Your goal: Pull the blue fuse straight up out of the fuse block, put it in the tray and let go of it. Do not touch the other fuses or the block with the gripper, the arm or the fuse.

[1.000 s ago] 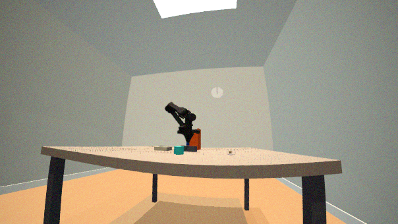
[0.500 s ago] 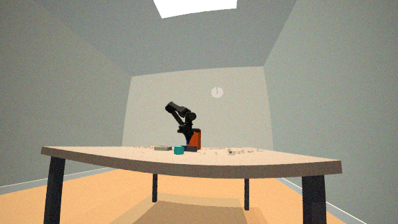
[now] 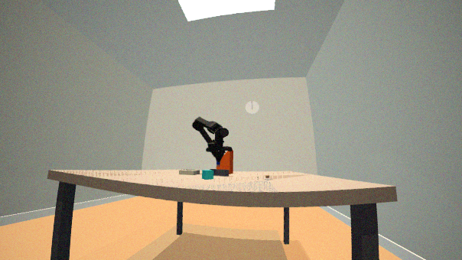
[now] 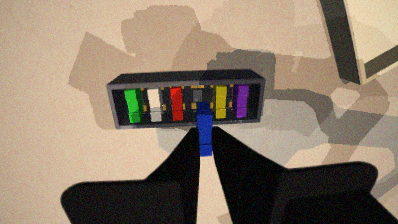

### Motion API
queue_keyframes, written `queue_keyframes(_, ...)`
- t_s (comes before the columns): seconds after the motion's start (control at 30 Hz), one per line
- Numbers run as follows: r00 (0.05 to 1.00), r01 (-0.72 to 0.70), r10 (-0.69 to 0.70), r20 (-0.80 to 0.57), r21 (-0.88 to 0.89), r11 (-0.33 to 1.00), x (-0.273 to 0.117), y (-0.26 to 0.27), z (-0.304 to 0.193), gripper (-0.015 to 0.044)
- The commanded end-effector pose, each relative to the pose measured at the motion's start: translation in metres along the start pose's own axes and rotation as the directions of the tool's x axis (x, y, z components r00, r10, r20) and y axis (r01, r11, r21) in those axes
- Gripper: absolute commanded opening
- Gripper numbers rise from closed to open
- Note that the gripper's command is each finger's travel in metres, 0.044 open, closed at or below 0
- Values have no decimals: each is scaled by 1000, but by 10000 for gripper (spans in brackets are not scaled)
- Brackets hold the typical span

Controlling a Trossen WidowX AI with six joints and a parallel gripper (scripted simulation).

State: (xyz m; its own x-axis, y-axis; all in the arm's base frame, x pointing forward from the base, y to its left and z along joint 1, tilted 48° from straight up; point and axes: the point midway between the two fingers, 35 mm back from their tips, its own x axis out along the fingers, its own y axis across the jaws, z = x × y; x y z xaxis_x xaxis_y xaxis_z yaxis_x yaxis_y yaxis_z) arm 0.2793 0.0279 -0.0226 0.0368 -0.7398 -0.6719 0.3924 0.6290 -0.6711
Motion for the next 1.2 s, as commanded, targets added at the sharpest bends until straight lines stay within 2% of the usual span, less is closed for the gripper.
queue_keyframes(0.0,1000,-5,5,-1,9,1000,-8,0,0,0)
queue_keyframes(0.23,1000,-15,15,-5,6,1000,-9,-17,17,0)
queue_keyframes(0.67,1000,-26,26,-6,5,1000,-9,-95,68,0)
queue_keyframes(1.03,1000,0,0,1,8,1000,-8,-174,89,0)
queue_keyframes(1.17,1000,2,-2,2,9,1000,-8,-179,90,0)
